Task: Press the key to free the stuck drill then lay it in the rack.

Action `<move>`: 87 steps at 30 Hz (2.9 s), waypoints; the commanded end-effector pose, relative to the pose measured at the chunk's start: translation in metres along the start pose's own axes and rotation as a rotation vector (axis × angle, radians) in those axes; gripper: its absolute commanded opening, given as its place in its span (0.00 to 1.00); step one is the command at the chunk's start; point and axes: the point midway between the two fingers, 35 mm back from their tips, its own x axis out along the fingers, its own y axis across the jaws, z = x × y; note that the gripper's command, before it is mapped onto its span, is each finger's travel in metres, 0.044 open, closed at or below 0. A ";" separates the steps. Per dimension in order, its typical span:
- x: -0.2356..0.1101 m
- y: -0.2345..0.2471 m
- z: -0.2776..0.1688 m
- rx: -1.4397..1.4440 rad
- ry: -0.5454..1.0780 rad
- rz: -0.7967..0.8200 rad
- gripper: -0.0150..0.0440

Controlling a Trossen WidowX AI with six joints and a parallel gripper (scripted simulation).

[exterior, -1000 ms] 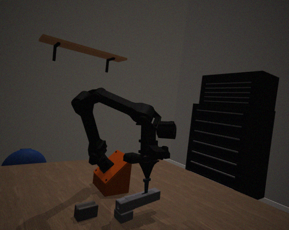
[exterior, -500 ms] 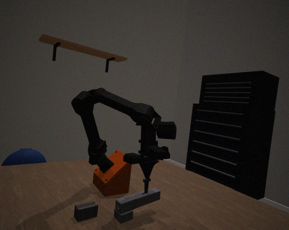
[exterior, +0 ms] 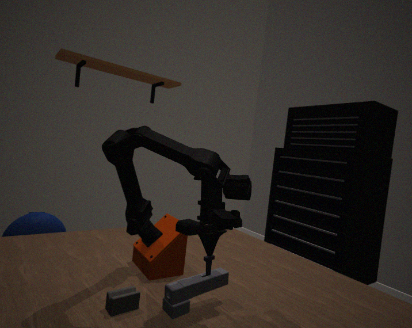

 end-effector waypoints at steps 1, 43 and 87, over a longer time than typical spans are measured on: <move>0.025 -0.004 -0.003 0.004 0.053 -0.034 0.25; 0.004 -0.092 0.023 -0.907 -0.022 0.008 1.00; 0.073 -0.157 -0.003 -1.566 0.078 0.006 1.00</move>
